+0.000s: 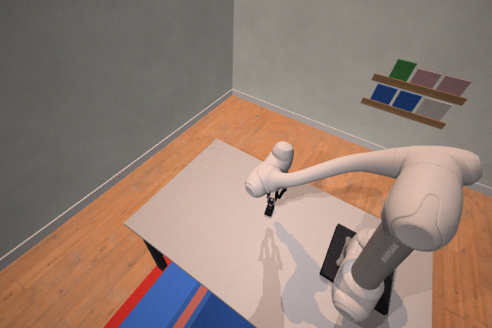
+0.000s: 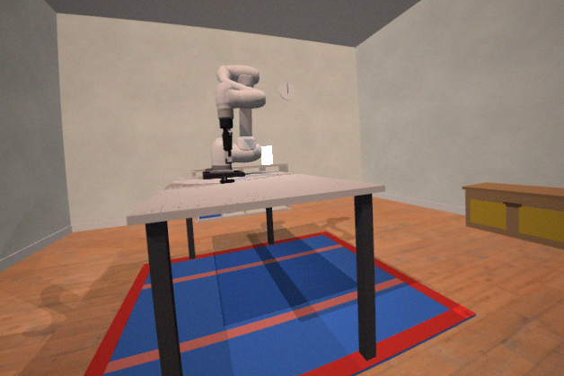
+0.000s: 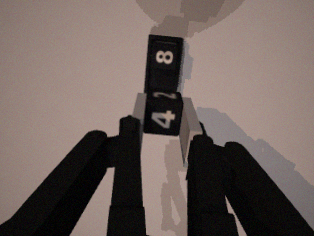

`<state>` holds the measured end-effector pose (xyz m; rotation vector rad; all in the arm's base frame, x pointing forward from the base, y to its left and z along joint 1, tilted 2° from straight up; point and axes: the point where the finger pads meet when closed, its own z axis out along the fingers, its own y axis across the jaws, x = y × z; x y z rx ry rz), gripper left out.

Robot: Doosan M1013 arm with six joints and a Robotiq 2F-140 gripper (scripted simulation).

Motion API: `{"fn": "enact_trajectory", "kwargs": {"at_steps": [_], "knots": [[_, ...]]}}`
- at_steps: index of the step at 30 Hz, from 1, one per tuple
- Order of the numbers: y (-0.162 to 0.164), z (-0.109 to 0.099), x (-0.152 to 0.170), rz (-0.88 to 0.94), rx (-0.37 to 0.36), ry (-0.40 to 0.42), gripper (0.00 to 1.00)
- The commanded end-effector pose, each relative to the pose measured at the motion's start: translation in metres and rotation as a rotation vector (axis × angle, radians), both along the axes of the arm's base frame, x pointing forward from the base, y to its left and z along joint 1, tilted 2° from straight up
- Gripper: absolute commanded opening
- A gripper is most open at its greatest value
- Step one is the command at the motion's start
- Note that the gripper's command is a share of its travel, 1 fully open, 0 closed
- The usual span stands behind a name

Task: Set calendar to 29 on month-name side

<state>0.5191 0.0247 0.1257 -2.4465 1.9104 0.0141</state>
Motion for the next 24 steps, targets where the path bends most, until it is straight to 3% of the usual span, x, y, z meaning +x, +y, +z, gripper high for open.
{"fn": "enact_trajectory", "kwargs": {"at_steps": [1,9,21,24], "knots": [[0.0,0.0,0.0,-0.001,0.0,0.0,0.24],[0.002,0.0,0.0,-0.063,0.001,0.002,0.24],[0.015,-0.001,-0.003,-0.512,0.008,0.018,0.24],[0.015,-0.001,-0.003,-0.536,0.009,0.019,0.24]]}}
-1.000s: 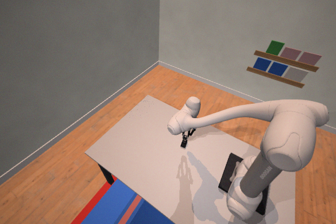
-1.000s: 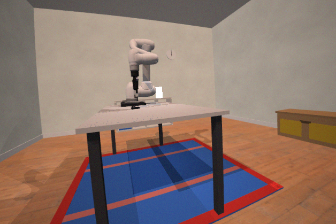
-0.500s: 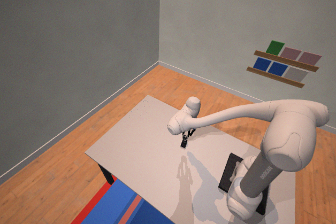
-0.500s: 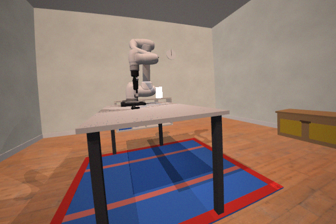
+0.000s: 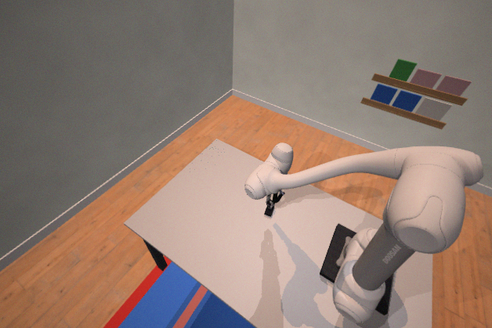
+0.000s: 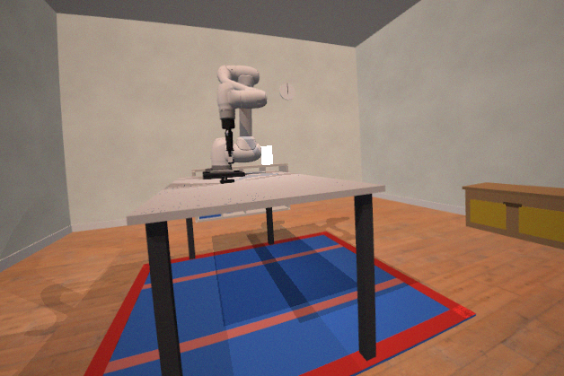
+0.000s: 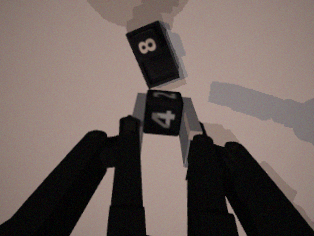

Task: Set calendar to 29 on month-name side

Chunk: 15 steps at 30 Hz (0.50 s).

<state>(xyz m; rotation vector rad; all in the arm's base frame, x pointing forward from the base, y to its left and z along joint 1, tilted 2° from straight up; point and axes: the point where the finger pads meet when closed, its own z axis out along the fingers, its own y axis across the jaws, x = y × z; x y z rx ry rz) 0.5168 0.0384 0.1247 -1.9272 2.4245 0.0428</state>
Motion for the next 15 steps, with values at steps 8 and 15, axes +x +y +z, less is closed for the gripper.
{"fn": "enact_trajectory", "kwargs": {"at_steps": [8,15], "knots": [[0.011,-0.001,-0.002,-0.385,-0.007,0.018,0.24],[0.018,-0.001,-0.004,-0.624,-0.003,0.028,0.24]]}}
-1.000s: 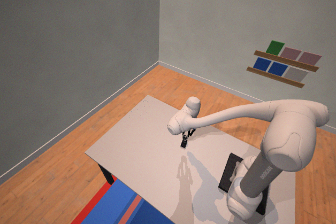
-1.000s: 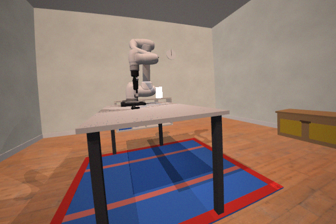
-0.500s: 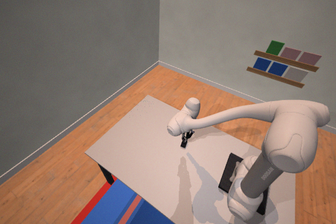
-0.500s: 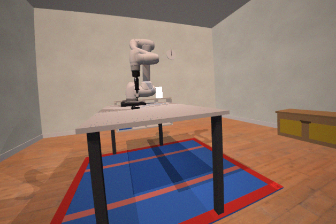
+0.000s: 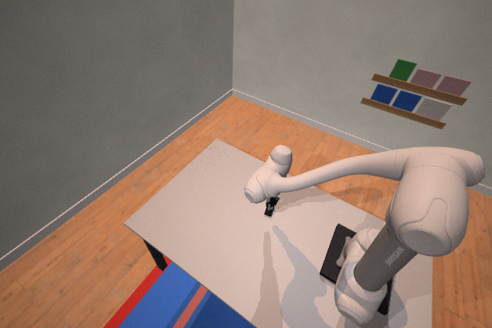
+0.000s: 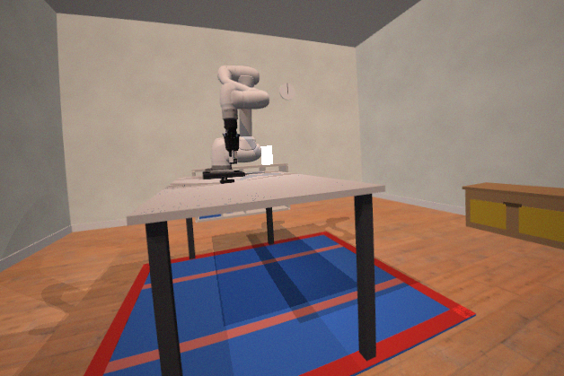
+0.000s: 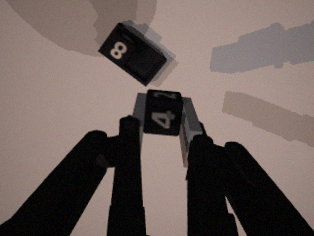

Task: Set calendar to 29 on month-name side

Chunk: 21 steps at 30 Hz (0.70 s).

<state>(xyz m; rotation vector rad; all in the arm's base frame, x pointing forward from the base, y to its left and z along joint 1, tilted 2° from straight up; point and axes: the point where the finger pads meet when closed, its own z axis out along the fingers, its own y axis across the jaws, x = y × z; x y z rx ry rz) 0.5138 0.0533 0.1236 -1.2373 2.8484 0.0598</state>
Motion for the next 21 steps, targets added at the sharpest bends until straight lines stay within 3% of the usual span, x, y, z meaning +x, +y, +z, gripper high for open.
{"fn": "enact_trajectory", "kwargs": {"at_steps": [1,3,21], "knots": [[0.003,0.0,-0.001,-0.101,-0.013,0.006,0.24],[0.006,0.0,-0.001,-0.233,-0.01,0.011,0.24],[0.023,-0.002,-0.005,-0.831,0.0,0.036,0.24]]}}
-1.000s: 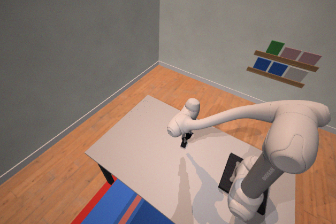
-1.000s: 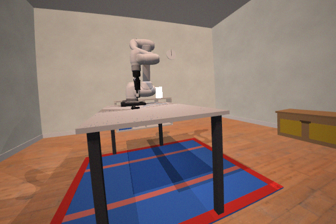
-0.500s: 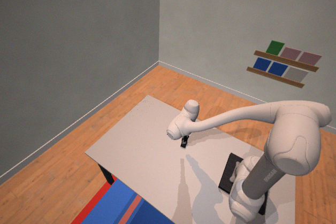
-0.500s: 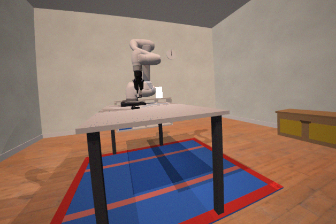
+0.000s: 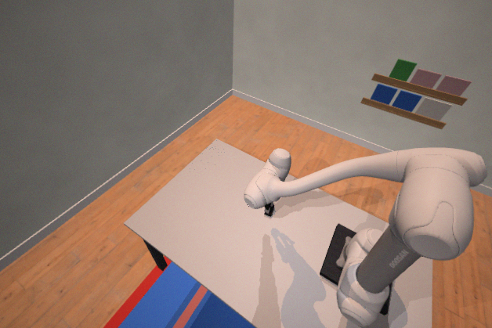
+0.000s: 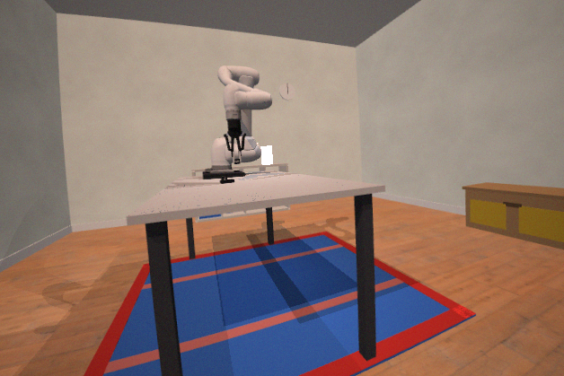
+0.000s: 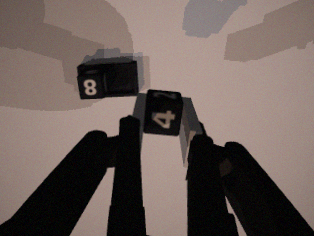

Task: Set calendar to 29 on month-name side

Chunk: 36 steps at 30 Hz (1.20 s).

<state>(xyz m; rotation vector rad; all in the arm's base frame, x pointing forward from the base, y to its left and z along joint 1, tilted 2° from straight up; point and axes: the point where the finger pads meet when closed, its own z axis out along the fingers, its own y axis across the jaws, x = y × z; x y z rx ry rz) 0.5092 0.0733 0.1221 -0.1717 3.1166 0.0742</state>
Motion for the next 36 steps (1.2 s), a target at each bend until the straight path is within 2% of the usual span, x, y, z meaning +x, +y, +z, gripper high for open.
{"fn": "enact_trajectory", "kwargs": {"at_steps": [1,12,15,17,19,29,32,36], "knots": [[0.005,0.0,-0.001,-0.173,-0.011,0.008,0.24],[0.016,-0.001,-0.004,-0.576,-0.004,0.025,0.24],[0.016,-0.001,-0.004,-0.593,-0.003,0.026,0.24],[0.02,-0.001,-0.006,-0.729,-0.001,0.031,0.24],[0.021,-0.002,-0.006,-0.761,0.0,0.033,0.24],[0.032,-0.002,-0.009,-1.149,0.007,0.049,0.24],[0.032,-0.002,-0.009,-1.164,0.007,0.049,0.24],[0.037,-0.003,-0.011,-1.333,0.011,0.056,0.24]]}}
